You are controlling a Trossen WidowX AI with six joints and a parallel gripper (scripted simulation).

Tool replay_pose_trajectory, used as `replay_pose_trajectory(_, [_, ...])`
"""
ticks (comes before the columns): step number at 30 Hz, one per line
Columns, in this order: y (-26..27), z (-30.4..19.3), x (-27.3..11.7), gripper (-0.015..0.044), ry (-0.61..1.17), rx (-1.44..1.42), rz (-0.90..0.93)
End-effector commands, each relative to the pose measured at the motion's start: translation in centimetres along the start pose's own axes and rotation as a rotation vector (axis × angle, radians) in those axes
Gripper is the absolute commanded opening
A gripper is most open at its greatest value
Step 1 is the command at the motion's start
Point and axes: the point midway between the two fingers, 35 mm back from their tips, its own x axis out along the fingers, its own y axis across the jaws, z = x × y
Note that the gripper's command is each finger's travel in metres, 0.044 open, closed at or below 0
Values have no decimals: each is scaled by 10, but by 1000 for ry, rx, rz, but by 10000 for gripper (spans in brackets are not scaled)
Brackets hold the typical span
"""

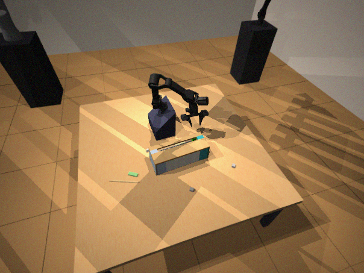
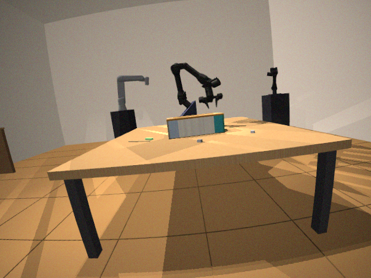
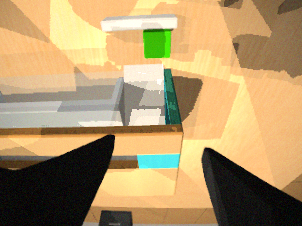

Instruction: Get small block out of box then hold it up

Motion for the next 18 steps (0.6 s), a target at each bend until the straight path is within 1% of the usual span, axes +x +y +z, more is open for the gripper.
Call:
replay_pose_trajectory(1, [-1,4,2,285,18,-169,17])
replay_pose_trajectory(9, [-1,4,4,285,18,-169,17])
replay_pose_trajectory(11, [-2,9,22,285,17,-169,15])
replay_pose_trajectory(15, [4,31,75,285,18,-170,17])
replay_pose_trajectory(18, [9,39,90,285,19,-170,21])
